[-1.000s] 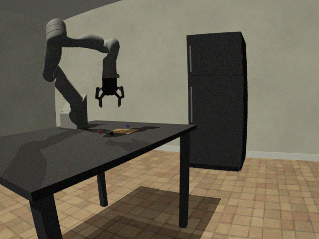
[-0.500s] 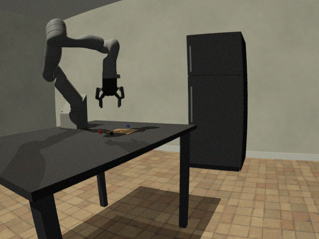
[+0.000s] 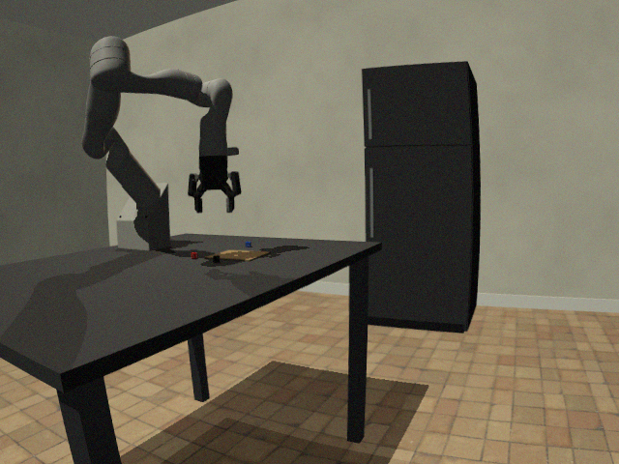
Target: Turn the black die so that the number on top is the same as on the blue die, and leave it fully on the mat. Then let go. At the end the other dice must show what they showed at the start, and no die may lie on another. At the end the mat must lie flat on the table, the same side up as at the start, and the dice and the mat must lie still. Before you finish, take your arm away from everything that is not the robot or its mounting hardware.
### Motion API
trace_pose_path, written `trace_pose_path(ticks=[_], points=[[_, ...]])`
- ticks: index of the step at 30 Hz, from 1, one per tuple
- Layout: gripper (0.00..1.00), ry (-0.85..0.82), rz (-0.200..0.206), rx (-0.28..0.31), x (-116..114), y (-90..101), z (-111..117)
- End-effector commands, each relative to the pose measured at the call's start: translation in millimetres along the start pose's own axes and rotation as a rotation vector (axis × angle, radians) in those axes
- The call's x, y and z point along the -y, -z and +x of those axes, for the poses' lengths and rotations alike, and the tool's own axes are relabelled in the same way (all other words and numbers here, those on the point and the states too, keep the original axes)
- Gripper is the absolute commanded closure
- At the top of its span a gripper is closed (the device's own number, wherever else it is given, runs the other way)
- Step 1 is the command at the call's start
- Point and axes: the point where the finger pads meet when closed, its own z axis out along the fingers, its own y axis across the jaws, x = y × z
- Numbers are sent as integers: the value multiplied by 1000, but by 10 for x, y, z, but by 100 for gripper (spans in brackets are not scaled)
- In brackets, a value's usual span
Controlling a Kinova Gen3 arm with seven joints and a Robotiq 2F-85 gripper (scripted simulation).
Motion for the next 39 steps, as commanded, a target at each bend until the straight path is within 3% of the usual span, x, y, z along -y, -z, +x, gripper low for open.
trace_pose_path(ticks=[1,3,18,20,31,39], points=[[0,-56,-1,0,-3,-18,4],[0,-56,-1,0,-3,-18,4],[0,-584,0,-1,-18,-196,7],[0,-584,0,-1,-18,-196,7],[0,-932,1,-1,-24,-312,4],[0,-1068,2,-1,-26,-357,1]])
